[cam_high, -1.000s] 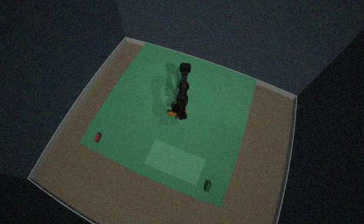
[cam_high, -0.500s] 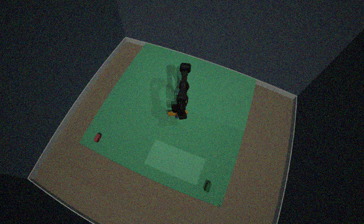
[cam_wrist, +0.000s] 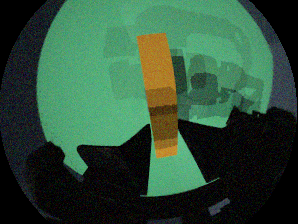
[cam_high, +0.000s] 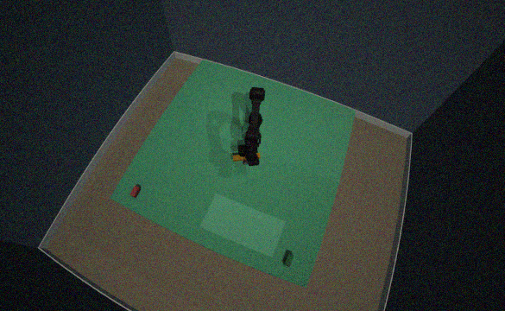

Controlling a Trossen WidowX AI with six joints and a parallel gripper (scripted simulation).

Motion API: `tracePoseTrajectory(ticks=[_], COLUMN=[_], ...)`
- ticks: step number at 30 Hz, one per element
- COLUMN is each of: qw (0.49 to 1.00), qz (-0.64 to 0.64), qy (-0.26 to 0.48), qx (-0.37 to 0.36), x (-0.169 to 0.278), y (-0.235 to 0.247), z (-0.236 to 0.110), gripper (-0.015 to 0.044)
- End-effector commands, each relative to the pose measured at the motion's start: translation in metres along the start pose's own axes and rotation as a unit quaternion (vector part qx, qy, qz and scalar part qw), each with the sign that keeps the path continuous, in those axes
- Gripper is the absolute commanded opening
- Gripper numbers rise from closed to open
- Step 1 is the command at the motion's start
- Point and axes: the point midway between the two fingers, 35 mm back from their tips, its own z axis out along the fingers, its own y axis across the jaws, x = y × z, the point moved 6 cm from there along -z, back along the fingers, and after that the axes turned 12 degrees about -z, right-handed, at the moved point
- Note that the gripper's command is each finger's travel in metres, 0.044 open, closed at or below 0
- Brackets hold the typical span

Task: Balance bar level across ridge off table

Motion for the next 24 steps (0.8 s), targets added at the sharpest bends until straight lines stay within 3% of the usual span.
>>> tracePoseTrajectory(ticks=[1, 5, 15, 19, 24], qw=[1.000, 1.000, 1.000, 1.000, 1.000], qz=[0.000, 0.000, 0.000, 0.000, 0.000], qy=[0.000, 0.000, 0.000, 0.000, 0.000], qx=[0.000, 0.000, 0.000, 0.000, 0.000], x=[0.000, 0.000, 0.000, -0.001, -0.002], y=[0.000, 0.000, 0.000, 0.001, 0.004], z=[0.000, 0.000, 0.000, -0.008, -0.069], gripper=[0.0185, 0.0185, 0.0440, 0.0440, 0.0440])
